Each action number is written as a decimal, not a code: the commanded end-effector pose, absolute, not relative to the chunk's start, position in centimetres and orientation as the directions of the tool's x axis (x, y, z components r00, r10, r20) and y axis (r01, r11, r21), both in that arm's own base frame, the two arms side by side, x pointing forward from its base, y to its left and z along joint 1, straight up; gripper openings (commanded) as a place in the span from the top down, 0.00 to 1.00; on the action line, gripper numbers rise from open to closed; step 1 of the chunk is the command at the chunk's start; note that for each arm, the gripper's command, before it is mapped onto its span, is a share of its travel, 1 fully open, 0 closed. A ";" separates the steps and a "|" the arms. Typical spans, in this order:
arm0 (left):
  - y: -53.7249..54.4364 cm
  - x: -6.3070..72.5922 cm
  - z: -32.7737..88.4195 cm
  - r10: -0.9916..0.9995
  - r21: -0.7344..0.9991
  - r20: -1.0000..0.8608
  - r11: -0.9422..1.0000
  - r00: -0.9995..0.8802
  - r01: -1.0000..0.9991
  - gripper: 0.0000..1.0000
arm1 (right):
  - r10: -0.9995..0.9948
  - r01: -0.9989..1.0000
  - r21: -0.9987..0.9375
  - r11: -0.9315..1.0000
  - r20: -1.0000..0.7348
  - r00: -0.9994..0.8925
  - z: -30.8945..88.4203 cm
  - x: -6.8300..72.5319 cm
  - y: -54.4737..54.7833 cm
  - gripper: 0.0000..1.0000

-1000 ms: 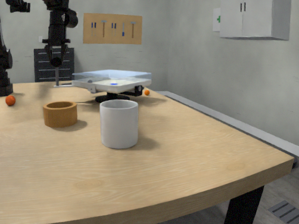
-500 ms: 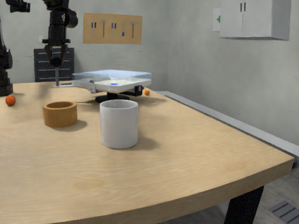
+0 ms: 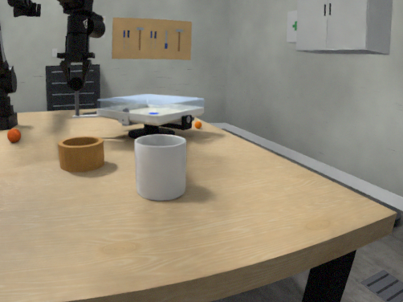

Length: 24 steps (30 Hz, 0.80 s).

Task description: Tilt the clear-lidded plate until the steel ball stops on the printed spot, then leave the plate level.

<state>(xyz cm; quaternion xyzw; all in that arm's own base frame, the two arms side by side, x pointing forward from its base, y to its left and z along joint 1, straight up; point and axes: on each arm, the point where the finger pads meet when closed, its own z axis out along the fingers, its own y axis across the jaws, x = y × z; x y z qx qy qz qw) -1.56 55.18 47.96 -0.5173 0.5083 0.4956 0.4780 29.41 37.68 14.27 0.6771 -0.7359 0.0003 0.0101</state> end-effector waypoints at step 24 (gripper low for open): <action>54.4 -2.4 50.1 0.000 0.000 -1.000 -0.045 0.000 -0.999 0.00 | -0.994 -0.995 -0.034 0.097 -0.049 -0.095 16.6 31.4 40.2 1.00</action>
